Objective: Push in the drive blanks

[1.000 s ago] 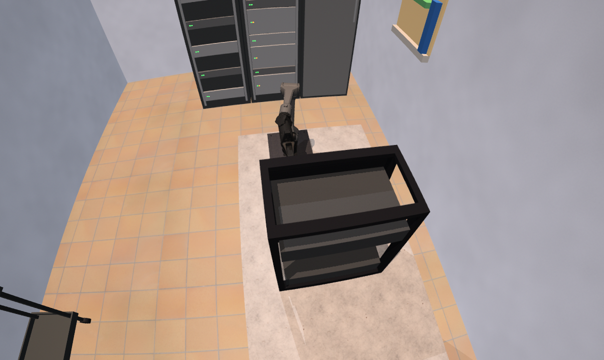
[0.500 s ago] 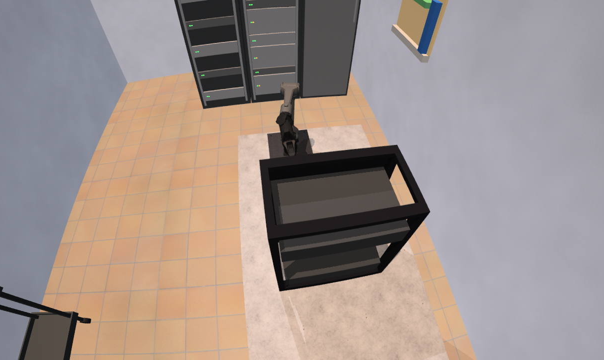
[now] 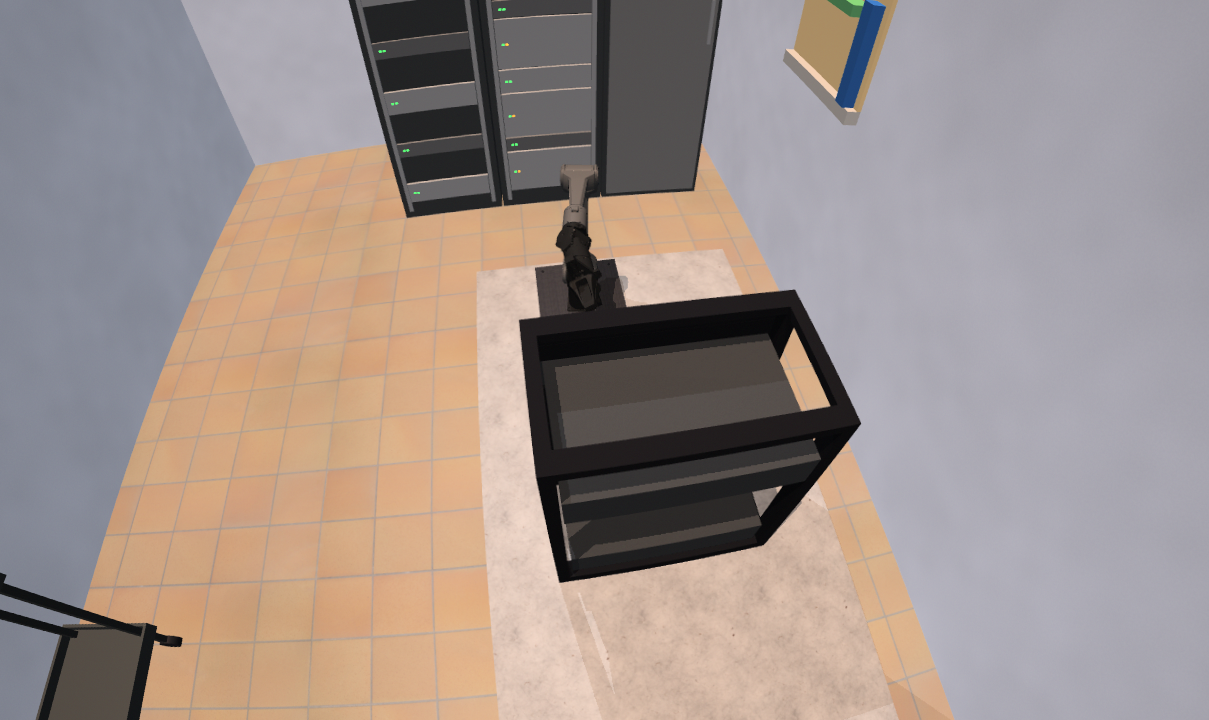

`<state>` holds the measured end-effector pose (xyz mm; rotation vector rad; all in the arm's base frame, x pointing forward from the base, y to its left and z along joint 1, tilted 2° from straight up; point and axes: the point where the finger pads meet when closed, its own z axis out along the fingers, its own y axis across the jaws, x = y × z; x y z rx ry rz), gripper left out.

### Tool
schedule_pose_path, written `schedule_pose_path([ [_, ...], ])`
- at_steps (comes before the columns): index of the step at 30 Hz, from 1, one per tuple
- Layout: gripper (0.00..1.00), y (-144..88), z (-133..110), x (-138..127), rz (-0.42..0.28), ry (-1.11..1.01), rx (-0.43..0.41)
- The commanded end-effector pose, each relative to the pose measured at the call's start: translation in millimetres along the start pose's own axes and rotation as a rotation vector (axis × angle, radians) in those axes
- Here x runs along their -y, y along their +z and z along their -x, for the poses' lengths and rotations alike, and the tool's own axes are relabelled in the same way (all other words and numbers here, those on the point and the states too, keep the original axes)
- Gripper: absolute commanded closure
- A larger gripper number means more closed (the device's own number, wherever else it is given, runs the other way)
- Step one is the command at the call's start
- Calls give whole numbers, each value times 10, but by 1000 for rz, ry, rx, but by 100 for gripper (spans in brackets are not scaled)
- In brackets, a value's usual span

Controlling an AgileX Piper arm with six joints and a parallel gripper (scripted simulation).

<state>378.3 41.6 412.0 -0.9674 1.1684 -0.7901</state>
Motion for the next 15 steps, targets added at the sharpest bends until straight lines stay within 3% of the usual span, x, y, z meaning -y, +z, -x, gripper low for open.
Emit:
schedule_pose_path([
  [1, 100, -17, 37, 12, -12, 53, 7],
  [15, 100, -94, 180, 58, -52, 395, 38],
])
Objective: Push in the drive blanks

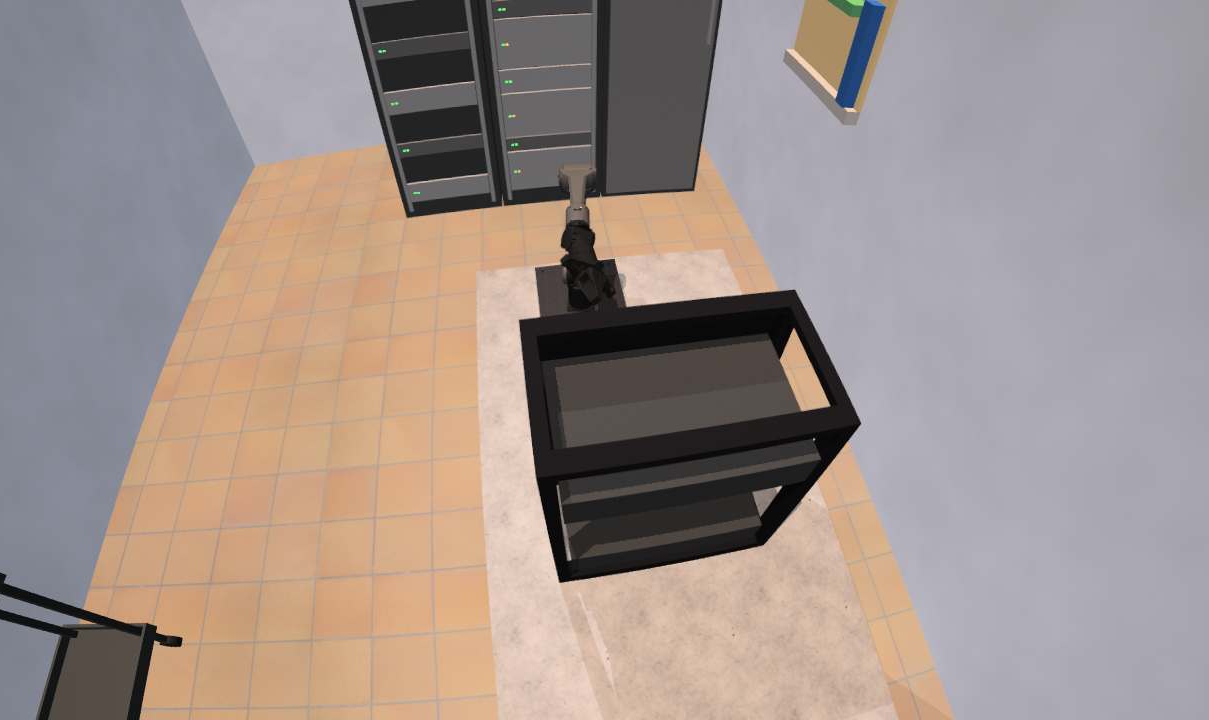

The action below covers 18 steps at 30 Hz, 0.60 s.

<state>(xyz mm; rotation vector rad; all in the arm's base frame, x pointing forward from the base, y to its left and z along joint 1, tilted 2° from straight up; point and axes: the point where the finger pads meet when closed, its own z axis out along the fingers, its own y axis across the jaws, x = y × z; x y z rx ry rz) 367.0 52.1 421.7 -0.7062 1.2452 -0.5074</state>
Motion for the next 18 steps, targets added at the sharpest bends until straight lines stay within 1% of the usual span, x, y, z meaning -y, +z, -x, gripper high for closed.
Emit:
schedule_pose_path([
  [1, 100, -22, 37, 0, -12, 70, 7],
  [6, 100, -61, 90, -4, -26, 237, 19],
  [8, 100, -61, 90, -4, -26, 237, 19],
  [18, 100, -150, 164, -22, -48, 596, 37],
])
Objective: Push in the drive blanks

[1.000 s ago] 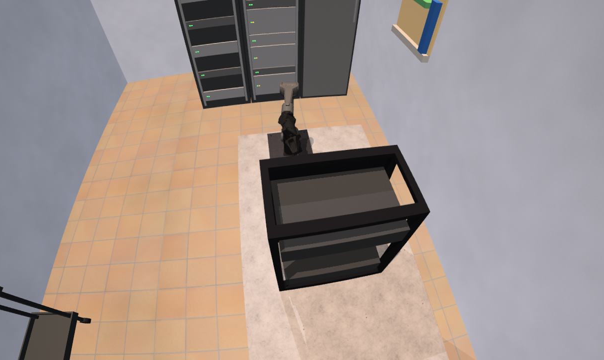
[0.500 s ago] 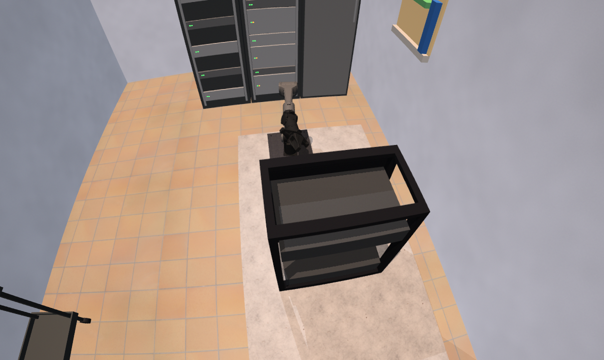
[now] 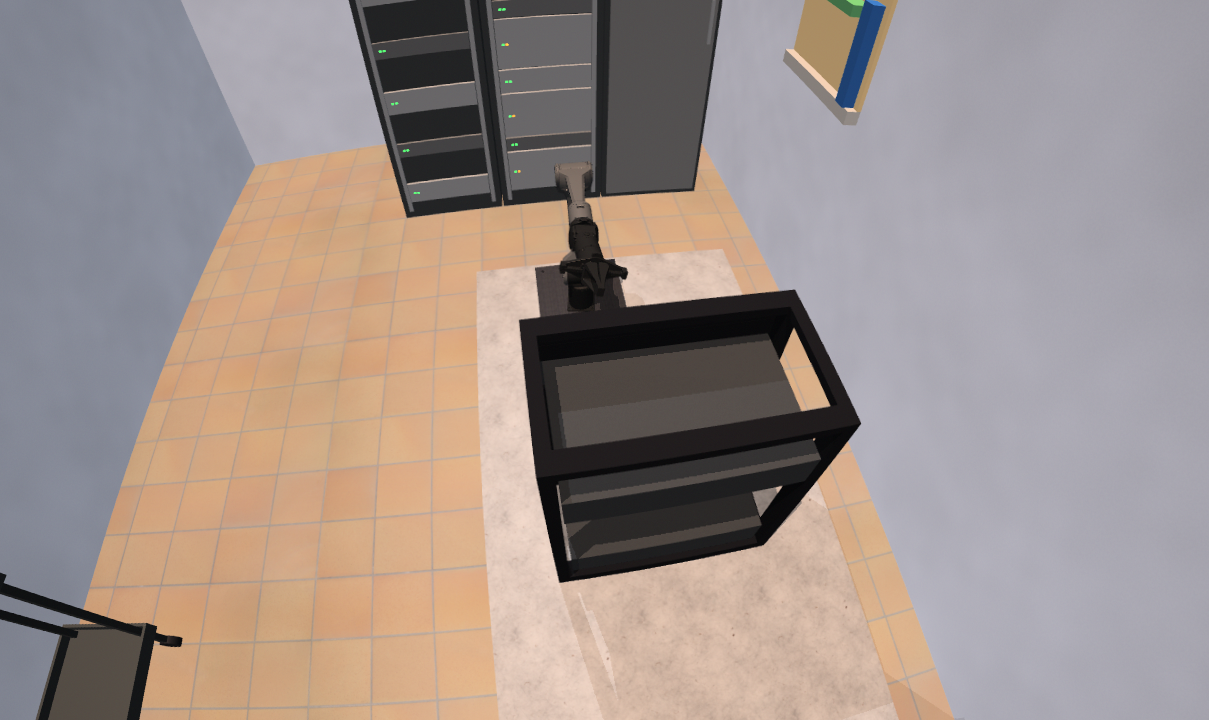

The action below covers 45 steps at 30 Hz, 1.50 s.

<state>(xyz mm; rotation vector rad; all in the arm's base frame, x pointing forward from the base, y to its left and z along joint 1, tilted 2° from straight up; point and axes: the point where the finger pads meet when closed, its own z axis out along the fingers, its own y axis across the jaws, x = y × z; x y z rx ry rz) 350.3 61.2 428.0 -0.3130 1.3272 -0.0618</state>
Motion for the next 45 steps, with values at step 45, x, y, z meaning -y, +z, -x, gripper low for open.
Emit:
schedule_pose_path([
  [45, 100, -389, -196, -255, -82, 1356, -69],
])
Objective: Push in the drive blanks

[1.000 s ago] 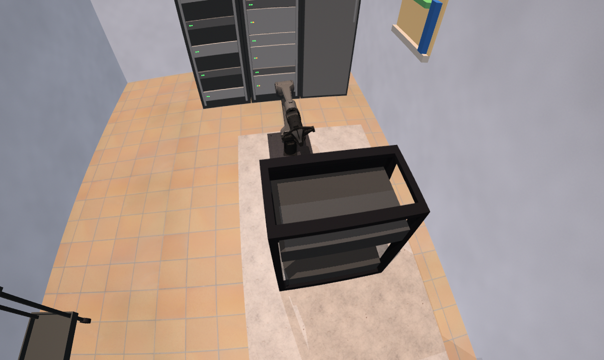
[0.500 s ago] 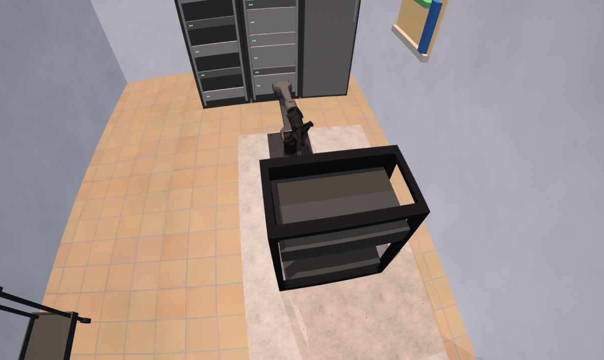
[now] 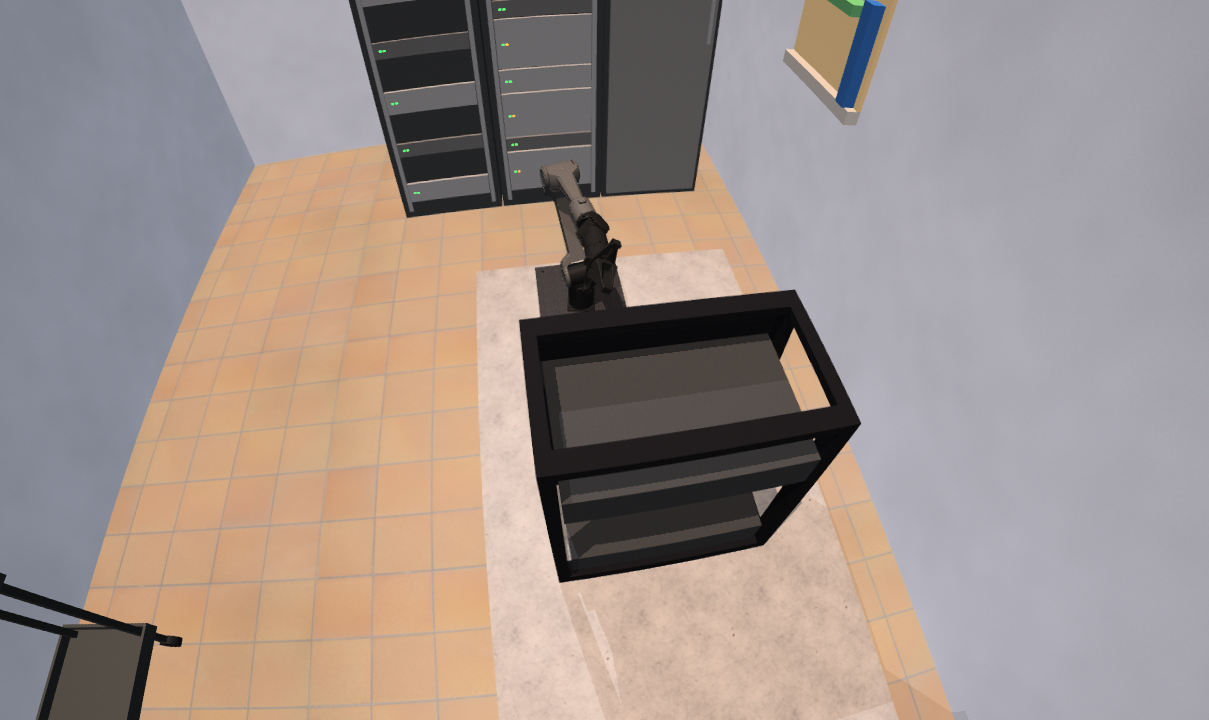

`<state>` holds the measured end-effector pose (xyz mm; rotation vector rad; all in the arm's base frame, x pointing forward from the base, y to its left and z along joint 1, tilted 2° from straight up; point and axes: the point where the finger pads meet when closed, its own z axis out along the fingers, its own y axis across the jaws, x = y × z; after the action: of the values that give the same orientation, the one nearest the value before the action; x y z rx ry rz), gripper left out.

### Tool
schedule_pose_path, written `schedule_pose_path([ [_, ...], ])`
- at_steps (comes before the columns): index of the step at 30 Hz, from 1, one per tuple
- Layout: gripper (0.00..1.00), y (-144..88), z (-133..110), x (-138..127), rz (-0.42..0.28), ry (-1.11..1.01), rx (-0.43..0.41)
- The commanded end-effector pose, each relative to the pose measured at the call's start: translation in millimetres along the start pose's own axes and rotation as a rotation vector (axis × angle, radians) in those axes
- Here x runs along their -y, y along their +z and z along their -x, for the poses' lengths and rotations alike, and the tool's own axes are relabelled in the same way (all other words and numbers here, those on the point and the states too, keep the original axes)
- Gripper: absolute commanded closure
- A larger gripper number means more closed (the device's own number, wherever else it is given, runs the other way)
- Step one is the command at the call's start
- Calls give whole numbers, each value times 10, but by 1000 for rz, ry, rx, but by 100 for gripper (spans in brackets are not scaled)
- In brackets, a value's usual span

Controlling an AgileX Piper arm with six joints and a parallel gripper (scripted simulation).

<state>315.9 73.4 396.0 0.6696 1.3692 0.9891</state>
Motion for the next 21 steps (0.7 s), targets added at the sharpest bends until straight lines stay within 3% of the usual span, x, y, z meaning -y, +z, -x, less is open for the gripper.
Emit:
schedule_pose_path([
  [1, 100, -22, -21, 13, -11, 56, -2],
  [21, 100, -123, -168, 118, -65, 378, -37],
])
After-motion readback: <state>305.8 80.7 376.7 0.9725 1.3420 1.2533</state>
